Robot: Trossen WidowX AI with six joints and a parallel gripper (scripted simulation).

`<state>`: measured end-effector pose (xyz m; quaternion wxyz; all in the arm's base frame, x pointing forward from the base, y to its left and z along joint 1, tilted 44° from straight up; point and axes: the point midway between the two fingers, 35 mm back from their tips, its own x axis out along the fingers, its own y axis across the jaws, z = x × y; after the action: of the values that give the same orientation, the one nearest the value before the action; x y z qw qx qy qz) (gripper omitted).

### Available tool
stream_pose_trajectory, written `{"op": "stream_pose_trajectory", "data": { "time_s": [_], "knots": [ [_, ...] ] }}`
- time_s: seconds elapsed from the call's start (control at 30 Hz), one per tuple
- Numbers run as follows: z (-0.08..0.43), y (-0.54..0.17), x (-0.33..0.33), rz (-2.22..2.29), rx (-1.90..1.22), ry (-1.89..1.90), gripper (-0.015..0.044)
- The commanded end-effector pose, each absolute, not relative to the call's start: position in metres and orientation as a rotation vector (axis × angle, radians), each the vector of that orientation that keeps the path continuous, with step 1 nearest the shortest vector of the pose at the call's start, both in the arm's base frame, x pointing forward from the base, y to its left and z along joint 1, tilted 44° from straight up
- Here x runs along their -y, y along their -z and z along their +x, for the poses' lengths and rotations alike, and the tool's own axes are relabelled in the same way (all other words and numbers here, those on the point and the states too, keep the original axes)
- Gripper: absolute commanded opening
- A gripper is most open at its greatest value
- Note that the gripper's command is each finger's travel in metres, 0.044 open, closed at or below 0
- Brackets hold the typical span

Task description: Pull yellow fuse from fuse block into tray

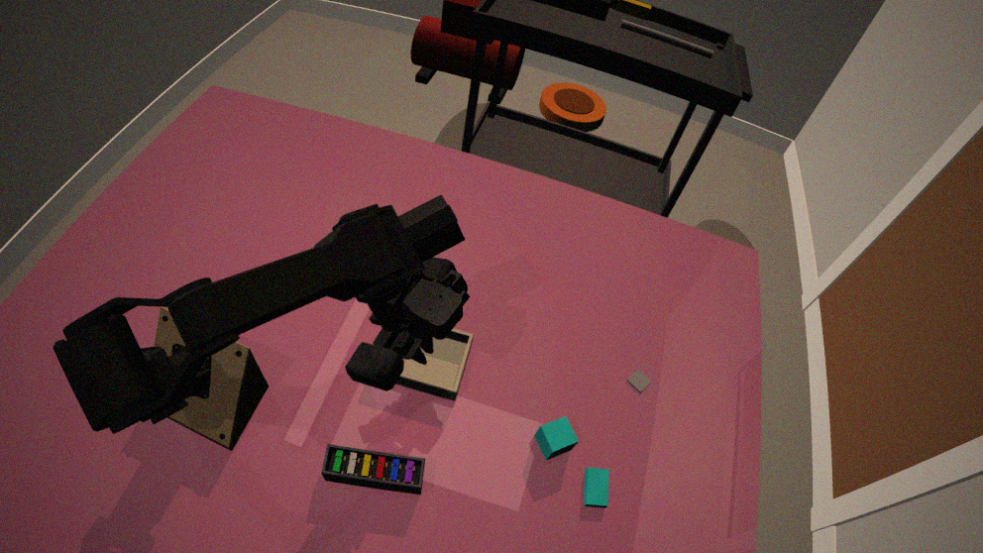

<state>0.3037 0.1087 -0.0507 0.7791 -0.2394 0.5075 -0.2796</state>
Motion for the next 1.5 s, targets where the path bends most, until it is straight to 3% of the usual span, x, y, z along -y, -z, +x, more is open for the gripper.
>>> {"op": "stream_pose_trajectory", "data": {
  "time_s": [0.0,0.3,1.47],
  "knots": [
    [0.296,0.010,-0.052,-0.024,-1.018,1.001,0.0070],
    [0.276,-0.037,0.014,0.510,-0.775,1.476,0.0070],
    [0.275,-0.022,0.031,0.515,-0.770,1.482,0.0070]
  ]
}}
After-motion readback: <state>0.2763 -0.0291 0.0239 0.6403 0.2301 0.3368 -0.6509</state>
